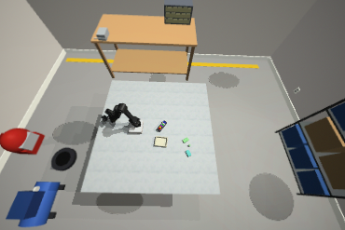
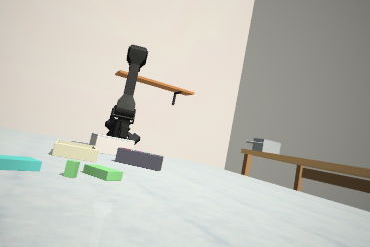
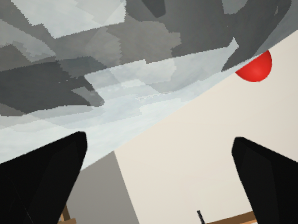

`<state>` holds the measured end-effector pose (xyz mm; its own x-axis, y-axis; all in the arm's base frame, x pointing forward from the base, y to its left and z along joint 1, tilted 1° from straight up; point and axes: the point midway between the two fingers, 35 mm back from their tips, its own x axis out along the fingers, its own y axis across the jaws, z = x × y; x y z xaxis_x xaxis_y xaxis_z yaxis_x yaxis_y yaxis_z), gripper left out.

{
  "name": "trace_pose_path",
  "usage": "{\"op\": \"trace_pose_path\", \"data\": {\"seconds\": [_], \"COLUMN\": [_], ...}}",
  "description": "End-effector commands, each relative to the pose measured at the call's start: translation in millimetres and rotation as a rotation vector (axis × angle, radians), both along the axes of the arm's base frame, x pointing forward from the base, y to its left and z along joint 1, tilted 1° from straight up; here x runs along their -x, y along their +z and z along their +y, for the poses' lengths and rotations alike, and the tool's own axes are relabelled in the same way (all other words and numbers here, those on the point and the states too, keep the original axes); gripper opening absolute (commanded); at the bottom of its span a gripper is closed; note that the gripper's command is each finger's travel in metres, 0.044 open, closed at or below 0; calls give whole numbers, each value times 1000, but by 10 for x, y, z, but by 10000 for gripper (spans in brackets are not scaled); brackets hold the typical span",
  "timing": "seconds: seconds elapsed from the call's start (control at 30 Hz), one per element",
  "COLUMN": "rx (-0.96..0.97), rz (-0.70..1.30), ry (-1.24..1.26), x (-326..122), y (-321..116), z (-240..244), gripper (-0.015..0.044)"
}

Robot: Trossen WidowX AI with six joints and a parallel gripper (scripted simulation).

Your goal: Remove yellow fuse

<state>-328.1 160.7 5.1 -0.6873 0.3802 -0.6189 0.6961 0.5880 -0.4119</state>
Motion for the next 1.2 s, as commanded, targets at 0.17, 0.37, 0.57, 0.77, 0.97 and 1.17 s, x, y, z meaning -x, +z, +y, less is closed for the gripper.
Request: {"op": "trace_pose_path", "data": {"seconds": [0.17, 0.37, 0.57, 0.77, 0.97, 1.17], "rx": [0, -2, 208, 418, 595, 679], "rz": [1, 20, 76, 200, 391, 596], "ry": [0, -15, -441, -939, -1448, -1861], "x": [9, 6, -551, -1390, -2377, -3367], "y": [439, 572, 493, 419, 363, 314], "z": [9, 43, 782, 1409, 1755, 1803], "gripper": [400, 374, 216, 67, 67, 67]}}
